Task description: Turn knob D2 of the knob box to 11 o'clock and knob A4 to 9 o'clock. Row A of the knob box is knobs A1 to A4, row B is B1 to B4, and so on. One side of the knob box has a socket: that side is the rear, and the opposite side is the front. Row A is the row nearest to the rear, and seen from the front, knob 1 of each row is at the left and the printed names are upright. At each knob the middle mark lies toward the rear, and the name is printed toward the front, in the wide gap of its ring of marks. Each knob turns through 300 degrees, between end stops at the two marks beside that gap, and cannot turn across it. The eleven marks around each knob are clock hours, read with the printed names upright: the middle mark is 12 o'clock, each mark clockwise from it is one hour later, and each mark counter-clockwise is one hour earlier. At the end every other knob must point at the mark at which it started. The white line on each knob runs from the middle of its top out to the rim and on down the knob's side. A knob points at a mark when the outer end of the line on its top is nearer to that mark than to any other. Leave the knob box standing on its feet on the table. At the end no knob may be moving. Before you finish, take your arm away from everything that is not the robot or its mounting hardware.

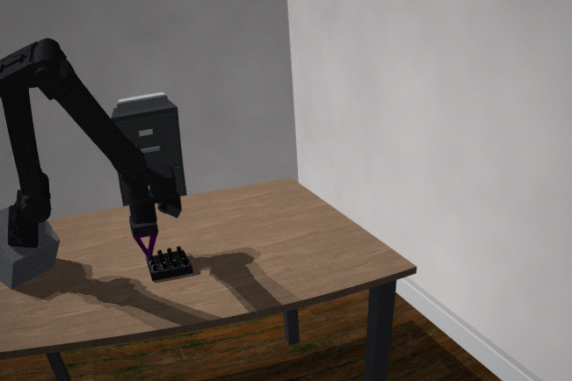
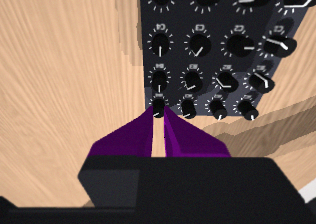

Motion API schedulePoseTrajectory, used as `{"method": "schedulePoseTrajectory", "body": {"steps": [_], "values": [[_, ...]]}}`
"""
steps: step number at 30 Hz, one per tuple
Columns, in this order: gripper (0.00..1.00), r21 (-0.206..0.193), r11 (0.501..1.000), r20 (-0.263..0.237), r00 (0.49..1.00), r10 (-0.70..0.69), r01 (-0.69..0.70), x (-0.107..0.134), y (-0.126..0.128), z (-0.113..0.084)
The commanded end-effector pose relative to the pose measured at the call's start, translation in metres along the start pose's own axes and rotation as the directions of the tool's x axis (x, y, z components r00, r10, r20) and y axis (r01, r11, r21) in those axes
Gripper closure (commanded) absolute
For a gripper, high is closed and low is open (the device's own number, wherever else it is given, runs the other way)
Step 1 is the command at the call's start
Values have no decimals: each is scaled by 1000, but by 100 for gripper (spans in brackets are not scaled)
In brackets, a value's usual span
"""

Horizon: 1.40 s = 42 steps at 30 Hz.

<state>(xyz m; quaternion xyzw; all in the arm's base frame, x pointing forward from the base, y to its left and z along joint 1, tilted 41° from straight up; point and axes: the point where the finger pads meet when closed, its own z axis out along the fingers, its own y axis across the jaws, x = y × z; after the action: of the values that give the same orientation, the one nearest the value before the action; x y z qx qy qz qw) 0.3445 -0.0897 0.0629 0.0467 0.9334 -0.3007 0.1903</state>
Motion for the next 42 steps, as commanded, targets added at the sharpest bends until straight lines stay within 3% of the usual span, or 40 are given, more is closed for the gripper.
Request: {"method": "schedulePoseTrajectory", "body": {"steps": [1, 21, 22, 42], "values": [[93, -22, 1000, 32, 999, -18, 19, -15, 3, -2], [93, -22, 999, 33, 999, -23, 24, -15, 3, -2], [82, -22, 999, 33, 999, -23, 24, -15, 3, -2], [82, -20, 1000, 35, 999, -22, 23, -15, 3, -3]]}}
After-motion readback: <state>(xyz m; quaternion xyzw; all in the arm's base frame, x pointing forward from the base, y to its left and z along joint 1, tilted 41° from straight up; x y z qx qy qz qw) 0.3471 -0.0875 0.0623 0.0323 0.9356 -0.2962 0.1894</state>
